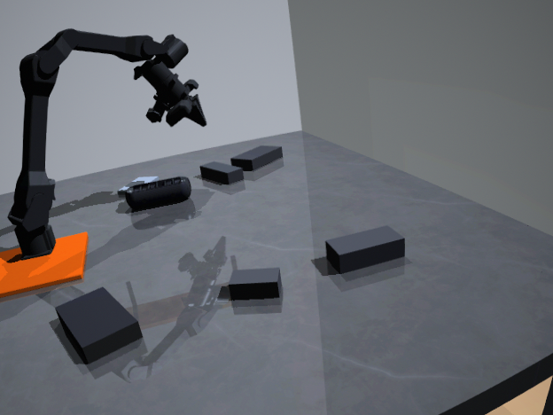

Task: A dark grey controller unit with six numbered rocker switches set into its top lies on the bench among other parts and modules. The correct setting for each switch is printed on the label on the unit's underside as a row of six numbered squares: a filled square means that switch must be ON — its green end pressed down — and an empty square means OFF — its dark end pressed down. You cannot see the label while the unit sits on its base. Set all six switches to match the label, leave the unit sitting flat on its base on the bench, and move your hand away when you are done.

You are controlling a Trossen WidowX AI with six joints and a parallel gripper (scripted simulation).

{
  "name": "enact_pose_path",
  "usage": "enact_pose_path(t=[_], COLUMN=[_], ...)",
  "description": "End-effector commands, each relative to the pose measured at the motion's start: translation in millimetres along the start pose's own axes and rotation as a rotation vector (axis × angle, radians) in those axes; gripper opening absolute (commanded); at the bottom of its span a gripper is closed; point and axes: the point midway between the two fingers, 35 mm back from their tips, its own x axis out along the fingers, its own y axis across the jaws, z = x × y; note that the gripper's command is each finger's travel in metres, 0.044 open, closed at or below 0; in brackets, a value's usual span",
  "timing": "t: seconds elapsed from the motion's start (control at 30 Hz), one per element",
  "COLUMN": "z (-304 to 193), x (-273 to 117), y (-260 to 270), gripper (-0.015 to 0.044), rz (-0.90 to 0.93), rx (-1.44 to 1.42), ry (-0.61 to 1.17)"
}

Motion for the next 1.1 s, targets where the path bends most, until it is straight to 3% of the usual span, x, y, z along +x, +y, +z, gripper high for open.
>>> enact_pose_path(t=[0.0, 0.33, 1.07], z=[32.5, 103.0, 116.6], x=[17.5, 33.8, 57.0], y=[10.8, 52.2, 58.3], gripper=[0.0000, 0.0000, 0.0000], rz=[0.132, 0.465, 0.471], rx=[-0.117, -0.374, -0.378], ry=[-0.147, -0.510, -0.515])
